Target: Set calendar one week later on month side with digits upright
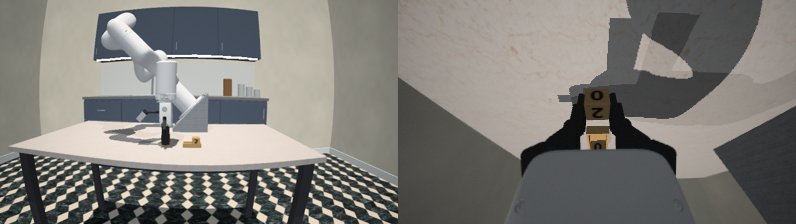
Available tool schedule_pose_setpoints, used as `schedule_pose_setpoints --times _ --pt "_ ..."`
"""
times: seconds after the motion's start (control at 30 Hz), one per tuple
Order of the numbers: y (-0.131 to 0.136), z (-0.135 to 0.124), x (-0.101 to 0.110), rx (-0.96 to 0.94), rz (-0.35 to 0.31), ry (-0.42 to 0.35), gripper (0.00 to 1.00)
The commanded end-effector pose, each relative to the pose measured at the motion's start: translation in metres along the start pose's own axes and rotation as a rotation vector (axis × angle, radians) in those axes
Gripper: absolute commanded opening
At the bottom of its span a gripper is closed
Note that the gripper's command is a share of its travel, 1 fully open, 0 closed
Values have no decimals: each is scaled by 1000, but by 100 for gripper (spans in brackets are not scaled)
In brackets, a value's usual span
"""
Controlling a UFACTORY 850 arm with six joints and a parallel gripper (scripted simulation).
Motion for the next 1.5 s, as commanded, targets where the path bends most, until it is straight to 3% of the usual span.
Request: schedule_pose_setpoints --times 0.0,0.2,0.53,0.73,1.17,1.23,1.3,1.47 --pt "-1 0 1 0 1 0 27" --pt "-1 0 11 0 1 0 27" --pt "0 0 79 0 1 0 27" --pt "0 0 97 0 1 0 27" --pt "-1 -1 101 0 1 0 27" --pt "-6 -18 103 -2 2 -1 27" --pt "-13 -53 107 -5 2 -1 27" --pt "-18 -87 111 -9 2 0 27"
Point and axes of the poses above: the point where the finger pads meet when closed, its own x axis back along the fingers, its own y axis across the jaws, z = x × y, the point moved 6 cm from there along x, back along the fingers, and after that the axes turned 11 degrees about x, right-handed, at the moved point
